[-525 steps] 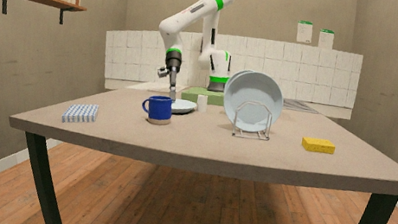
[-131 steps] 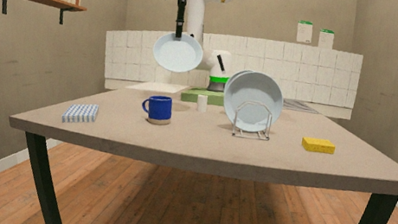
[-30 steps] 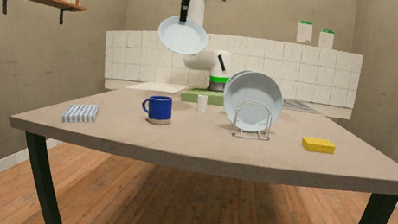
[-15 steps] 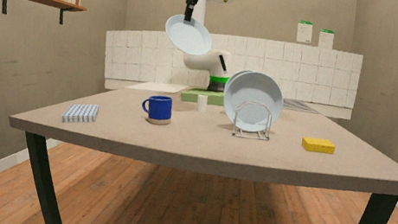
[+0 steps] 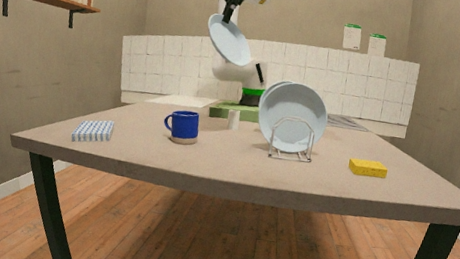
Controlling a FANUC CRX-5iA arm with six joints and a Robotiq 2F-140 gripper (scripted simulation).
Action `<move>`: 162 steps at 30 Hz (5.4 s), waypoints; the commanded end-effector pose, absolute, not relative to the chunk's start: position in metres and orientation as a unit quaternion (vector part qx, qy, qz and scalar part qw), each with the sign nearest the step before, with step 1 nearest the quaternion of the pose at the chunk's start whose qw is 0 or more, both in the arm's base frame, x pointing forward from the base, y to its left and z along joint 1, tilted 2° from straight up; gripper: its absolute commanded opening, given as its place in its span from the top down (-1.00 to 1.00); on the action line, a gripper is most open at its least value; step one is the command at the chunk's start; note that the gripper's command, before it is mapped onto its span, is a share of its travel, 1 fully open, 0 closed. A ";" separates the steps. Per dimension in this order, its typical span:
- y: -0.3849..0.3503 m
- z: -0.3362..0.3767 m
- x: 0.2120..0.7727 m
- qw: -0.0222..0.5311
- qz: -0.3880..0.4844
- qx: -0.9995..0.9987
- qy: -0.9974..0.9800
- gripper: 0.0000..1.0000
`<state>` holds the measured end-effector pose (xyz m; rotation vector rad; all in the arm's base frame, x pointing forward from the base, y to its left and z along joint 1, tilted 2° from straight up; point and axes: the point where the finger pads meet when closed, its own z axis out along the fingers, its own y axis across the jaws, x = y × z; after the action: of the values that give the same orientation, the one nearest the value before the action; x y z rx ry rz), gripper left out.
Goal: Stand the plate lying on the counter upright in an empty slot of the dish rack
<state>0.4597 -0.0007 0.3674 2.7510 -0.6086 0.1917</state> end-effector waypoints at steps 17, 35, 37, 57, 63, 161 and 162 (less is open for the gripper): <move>0.077 0.374 0.474 0.216 0.159 0.958 0.102 0.80; 0.158 0.379 0.489 0.251 0.233 0.844 0.413 0.80; 0.166 0.380 0.491 0.253 0.240 0.827 0.442 0.80; 0.220 0.383 0.500 0.258 0.273 0.687 0.623 0.80; 0.230 0.384 0.502 0.257 0.277 0.657 0.652 0.80; 0.255 0.371 0.507 0.250 0.282 0.577 0.724 0.80; 0.255 0.369 0.507 0.249 0.282 0.577 0.725 0.80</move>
<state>0.5068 0.2545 0.3706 1.5725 1.9732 0.7664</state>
